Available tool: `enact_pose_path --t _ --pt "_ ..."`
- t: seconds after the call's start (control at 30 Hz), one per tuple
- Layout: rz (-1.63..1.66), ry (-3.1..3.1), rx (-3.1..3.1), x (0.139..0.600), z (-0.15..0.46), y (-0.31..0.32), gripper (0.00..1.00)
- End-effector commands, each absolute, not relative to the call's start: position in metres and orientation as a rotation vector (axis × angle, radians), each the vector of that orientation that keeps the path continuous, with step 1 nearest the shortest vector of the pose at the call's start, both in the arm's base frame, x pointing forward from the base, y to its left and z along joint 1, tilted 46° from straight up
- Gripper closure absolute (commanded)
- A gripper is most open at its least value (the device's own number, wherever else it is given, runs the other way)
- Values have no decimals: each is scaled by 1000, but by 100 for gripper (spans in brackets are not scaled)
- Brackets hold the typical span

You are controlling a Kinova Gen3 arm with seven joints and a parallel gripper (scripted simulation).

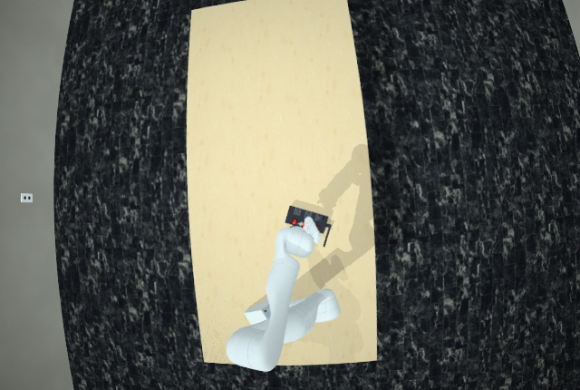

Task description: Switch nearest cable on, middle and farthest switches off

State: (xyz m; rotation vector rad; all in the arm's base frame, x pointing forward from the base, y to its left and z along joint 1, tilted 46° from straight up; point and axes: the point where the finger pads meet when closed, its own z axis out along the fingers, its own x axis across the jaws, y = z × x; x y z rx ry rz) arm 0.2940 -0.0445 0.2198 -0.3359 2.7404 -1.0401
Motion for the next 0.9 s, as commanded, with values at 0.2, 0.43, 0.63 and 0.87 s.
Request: enact_pose_path --t 0.2,0.43,0.63,0.87 --pt "-976 2628 208 303 211 -60 0" --pt "-898 2517 483 312 204 -64 0" --pt "-883 2492 532 314 202 -66 0" --pt "-876 2481 553 315 201 -67 100"
